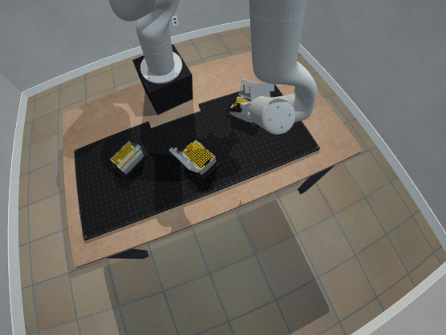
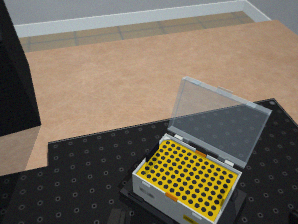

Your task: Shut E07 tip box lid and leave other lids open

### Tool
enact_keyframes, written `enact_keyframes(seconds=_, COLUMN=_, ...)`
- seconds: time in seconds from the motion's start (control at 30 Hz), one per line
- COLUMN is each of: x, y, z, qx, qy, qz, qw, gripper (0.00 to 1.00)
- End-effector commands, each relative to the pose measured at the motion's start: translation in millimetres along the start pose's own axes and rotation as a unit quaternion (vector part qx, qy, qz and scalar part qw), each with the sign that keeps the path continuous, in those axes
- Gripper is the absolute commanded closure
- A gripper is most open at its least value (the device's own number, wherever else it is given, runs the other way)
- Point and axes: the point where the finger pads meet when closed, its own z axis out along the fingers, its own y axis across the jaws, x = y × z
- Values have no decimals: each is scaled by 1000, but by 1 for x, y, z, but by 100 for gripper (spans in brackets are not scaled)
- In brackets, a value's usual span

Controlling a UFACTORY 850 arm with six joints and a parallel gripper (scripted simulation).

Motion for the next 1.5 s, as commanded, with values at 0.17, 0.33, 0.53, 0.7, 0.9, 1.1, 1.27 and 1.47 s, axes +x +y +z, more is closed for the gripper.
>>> enact_keyframes(seconds=0.17, x=-18, y=1, z=18, qx=-1, qy=-4, qz=-5, qw=1000, gripper=0)
enact_keyframes(seconds=0.33, x=-36, y=1, z=35, qx=-1, qy=-4, qz=-5, qw=1000, gripper=0)
enact_keyframes(seconds=0.53, x=-57, y=1, z=57, qx=-1, qy=-4, qz=-5, qw=1000, gripper=0)
enact_keyframes(seconds=0.7, x=-68, y=1, z=67, qx=-1, qy=-4, qz=-5, qw=1000, gripper=0)
enact_keyframes(seconds=0.9, x=-89, y=2, z=88, qx=-1, qy=-4, qz=-5, qw=1000, gripper=0)
enact_keyframes(seconds=1.1, x=-111, y=2, z=109, qx=-1, qy=-4, qz=-5, qw=1000, gripper=0)
enact_keyframes(seconds=1.27, x=-121, y=2, z=120, qx=-1, qy=-4, qz=-5, qw=1000, gripper=0)
enact_keyframes(seconds=1.47, x=-143, y=2, z=141, qx=-1, qy=-4, qz=-5, qw=1000, gripper=0)
